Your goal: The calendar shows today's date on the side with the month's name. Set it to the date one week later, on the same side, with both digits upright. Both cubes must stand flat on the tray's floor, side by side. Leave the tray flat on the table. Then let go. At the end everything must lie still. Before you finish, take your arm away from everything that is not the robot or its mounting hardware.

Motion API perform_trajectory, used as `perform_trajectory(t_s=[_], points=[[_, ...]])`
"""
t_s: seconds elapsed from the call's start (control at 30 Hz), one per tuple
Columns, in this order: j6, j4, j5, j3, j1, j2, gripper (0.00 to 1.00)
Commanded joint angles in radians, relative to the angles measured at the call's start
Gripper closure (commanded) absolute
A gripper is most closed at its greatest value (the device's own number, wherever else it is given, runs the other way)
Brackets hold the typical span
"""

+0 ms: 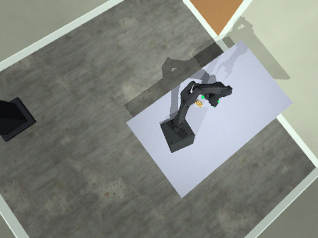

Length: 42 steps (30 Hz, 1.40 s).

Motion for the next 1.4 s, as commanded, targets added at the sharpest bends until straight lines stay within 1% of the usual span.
perform_trajectory(t_s=[0.0,0.1,0.17,0.23,0.27,0.33,0.43,0.47,0.5,0.53,0.73,0.8,0.83,0.87,0.9,1.0,1.03,1.07,1.13,1.2,1.27,1.37], points=[[-0.006,-0.02,-0.012,0.021,-0.017,0.005,0.0],[0.013,-0.018,-0.012,0.014,-0.016,0.007,0.0],[0.043,-0.007,-0.012,-0.008,-0.009,0.011,0.0],[0.043,-0.007,-0.012,-0.008,-0.009,0.011,0.0],[0.068,0.012,-0.012,-0.021,-0.004,0.015,0.0],[0.141,0.026,-0.012,-0.028,0.01,0.018,0.0],[0.302,0.049,-0.012,-0.043,0.018,0.021,0.0],[0.308,0.05,-0.012,-0.044,0.019,0.021,0.0],[0.358,0.057,-0.011,-0.048,0.01,0.022,0.0],[0.377,0.06,-0.011,-0.05,0.007,0.023,0.0],[0.617,0.094,-0.01,-0.072,0.034,0.026,0.0],[0.617,0.094,-0.01,-0.072,0.034,0.026,0.0],[0.7,0.106,-0.01,-0.07,0.019,0.021,0.0],[0.704,0.107,-0.01,-0.07,0.018,0.021,0.0],[0.765,0.115,-0.008,-0.083,0.03,0.028,0.0],[0.874,0.131,-0.007,-0.097,0.046,0.034,0.0],[0.881,0.132,-0.007,-0.097,0.047,0.034,0.0],[0.942,0.141,-0.007,-0.103,0.05,0.035,0.0],[1.009,0.15,-0.007,-0.109,0.05,0.037,0.0],[1.057,0.157,-0.007,-0.114,0.048,0.038,0.0],[1.139,0.169,-0.007,-0.121,0.048,0.039,0.0],[1.141,0.169,-0.007,-0.121,0.048,0.039,0.0]])
